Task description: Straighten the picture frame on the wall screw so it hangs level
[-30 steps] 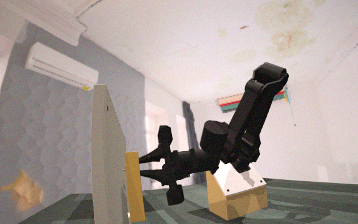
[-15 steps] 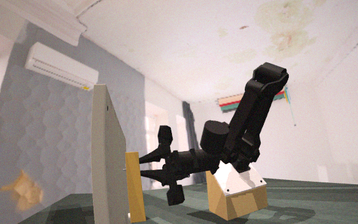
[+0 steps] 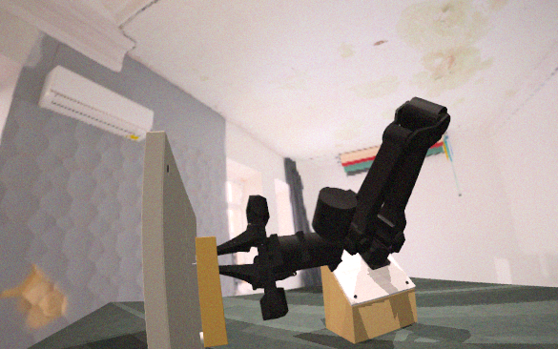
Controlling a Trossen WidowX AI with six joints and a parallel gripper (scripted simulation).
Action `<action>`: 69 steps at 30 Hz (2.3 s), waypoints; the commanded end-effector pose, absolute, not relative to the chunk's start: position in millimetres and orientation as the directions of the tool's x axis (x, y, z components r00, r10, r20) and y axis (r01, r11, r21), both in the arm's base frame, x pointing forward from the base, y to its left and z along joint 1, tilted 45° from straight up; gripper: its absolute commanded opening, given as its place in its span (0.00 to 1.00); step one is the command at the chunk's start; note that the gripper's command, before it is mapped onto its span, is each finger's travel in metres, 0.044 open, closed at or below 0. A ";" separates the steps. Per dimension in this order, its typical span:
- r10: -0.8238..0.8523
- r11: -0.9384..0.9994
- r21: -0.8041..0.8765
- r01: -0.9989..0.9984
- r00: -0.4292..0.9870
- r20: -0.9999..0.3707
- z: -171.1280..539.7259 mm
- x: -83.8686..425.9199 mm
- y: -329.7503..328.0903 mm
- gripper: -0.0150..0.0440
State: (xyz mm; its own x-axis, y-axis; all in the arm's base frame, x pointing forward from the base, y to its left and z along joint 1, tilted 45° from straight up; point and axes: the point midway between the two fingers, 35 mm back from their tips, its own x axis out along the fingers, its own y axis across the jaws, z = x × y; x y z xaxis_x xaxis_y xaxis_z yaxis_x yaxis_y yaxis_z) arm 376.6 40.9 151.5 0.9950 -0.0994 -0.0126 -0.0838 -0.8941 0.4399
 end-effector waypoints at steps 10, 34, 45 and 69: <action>-0.115 -0.893 0.439 -0.103 0.993 0.000 158.8 377.4 39.4 0.25; -0.115 -0.893 0.439 -0.103 0.993 0.000 159.6 377.7 41.5 0.25; -0.115 -0.893 0.439 -0.103 0.993 0.000 161.8 377.8 42.2 0.25; -0.115 -0.893 0.439 -0.103 0.993 0.000 162.8 377.7 41.9 0.25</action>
